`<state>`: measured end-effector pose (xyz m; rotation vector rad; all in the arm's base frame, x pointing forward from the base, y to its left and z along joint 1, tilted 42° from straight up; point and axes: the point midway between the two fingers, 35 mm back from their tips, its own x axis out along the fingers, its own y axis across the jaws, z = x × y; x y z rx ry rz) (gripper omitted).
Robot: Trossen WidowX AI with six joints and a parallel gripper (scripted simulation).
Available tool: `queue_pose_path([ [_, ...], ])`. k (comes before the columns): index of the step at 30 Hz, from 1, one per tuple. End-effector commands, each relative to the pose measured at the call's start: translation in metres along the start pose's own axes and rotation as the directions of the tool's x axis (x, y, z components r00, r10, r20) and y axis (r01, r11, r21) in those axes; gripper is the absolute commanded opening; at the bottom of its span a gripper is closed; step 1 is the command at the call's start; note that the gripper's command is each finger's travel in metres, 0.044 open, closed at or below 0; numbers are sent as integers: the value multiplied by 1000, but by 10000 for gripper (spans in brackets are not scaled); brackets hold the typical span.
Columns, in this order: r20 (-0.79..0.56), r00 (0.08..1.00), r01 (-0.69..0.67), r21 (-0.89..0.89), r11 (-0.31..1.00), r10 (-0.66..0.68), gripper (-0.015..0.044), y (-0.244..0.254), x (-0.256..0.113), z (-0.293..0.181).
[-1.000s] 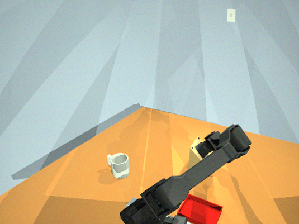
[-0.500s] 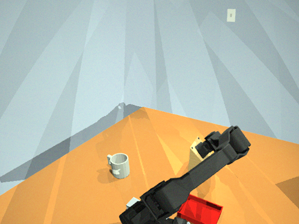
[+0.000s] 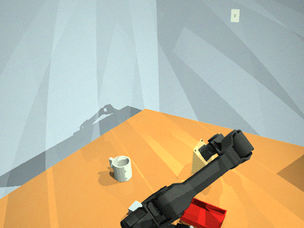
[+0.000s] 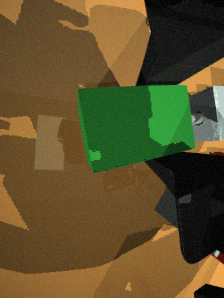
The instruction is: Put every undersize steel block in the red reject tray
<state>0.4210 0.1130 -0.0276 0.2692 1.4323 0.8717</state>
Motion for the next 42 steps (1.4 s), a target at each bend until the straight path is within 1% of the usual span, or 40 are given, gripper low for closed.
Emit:
queue_pose_path([
  [1,5,1000,-2,4,1000,2,0,0,-1,3],
  [42,8,1000,-2,4,1000,2,0,0,-3,21],
])
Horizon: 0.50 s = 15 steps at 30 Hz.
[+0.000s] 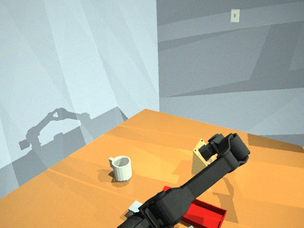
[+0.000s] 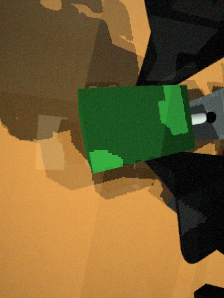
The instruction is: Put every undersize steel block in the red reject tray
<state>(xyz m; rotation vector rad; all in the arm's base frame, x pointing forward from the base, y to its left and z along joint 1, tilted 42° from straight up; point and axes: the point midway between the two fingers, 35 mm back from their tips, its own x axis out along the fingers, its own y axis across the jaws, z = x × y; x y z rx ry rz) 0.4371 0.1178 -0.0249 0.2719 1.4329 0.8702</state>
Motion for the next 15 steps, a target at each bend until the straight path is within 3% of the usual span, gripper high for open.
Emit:
queue_pose_path([
  [1,8,1000,-1,1,1000,1,0,1,-2,5],
  [7,8,1000,-1,1,1000,1,0,2,-2,7],
  [11,1,1000,0,-3,1000,0,0,2,-32,4],
  [15,-23,1000,-11,4,1000,11,0,6,-34,1],
])
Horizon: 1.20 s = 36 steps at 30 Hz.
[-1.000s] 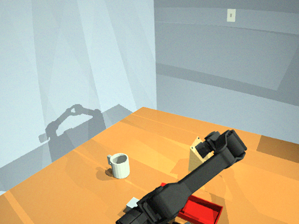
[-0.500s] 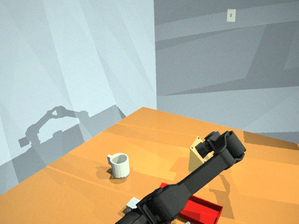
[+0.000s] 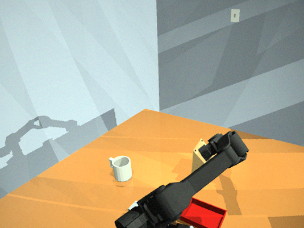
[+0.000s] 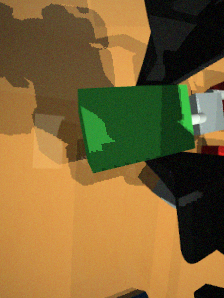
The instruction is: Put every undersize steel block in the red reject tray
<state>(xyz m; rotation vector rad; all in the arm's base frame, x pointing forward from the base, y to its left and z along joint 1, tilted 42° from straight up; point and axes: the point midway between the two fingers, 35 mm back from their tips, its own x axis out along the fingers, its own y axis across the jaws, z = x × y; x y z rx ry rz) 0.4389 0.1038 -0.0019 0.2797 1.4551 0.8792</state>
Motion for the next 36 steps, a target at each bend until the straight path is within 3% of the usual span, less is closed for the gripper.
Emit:
queue_pose_path([
  [1,-2,1000,1,-4,1000,-1,0,1,-6,0],
  [14,1,1000,5,4,1000,-5,0,-2,-7,0],
  [23,-32,975,219,231,948,-218,0,-126,-49,-26],
  [36,-34,975,223,234,946,-221,0,-135,-35,-31],
])
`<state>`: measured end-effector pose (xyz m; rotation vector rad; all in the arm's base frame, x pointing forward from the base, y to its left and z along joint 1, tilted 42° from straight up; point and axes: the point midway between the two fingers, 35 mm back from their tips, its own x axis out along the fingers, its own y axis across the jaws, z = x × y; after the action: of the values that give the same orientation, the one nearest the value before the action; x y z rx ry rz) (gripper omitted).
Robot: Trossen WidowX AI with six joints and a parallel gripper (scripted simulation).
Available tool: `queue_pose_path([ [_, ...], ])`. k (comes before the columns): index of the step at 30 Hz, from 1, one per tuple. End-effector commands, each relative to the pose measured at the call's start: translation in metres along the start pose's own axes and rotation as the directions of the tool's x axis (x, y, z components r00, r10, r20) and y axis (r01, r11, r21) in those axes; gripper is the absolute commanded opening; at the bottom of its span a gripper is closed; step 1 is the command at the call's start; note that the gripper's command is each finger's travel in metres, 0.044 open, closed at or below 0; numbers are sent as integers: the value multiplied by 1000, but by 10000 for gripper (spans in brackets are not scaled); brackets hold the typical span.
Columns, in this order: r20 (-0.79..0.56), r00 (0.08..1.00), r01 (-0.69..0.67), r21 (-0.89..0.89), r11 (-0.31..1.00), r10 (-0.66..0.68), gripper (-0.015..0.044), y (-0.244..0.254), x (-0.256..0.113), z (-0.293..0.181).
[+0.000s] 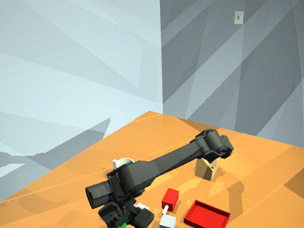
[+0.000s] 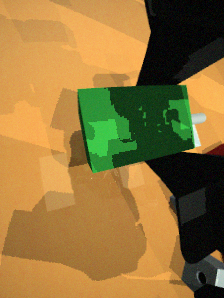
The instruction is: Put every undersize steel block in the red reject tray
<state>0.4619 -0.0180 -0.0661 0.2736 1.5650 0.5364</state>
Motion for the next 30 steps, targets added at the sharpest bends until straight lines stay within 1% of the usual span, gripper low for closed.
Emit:
queue_pose_path([
  [1,3,1000,1,13,1000,-2,0,-2,3,0],
  [24,4,1000,-1,13,1000,1,0,14,48,12],
  [30,4,1000,-2,13,1000,1,0,15,53,14],
])
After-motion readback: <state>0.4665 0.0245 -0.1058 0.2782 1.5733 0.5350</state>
